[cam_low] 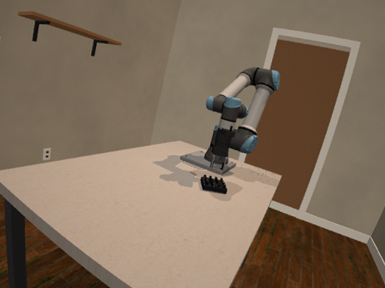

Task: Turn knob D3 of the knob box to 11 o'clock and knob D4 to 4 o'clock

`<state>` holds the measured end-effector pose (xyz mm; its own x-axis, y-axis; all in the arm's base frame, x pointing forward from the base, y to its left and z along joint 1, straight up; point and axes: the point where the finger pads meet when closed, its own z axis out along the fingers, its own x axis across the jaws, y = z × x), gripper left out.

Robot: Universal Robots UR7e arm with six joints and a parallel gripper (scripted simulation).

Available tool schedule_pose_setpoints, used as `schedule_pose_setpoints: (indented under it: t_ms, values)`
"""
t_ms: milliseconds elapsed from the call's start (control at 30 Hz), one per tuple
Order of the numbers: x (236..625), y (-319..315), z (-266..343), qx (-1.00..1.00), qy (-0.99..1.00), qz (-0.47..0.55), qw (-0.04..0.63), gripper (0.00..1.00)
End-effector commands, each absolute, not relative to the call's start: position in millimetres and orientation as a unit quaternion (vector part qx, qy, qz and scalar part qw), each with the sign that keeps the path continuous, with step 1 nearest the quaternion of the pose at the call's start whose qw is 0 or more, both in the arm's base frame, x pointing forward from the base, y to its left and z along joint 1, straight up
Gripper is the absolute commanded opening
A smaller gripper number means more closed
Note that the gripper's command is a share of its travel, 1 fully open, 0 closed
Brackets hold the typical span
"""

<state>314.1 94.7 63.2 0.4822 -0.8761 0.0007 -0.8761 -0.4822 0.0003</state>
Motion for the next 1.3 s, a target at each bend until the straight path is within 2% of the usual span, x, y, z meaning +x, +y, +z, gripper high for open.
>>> schedule_pose_setpoints:
  t_ms: [0,767,1267]
  values:
    - [314,95,63,0.861,-0.509,0.0,0.0,1.0]
    - [328,96,68,0.816,-0.578,0.001,0.0,1.0]
    - [352,100,76,0.706,-0.708,0.001,0.0,1.0]
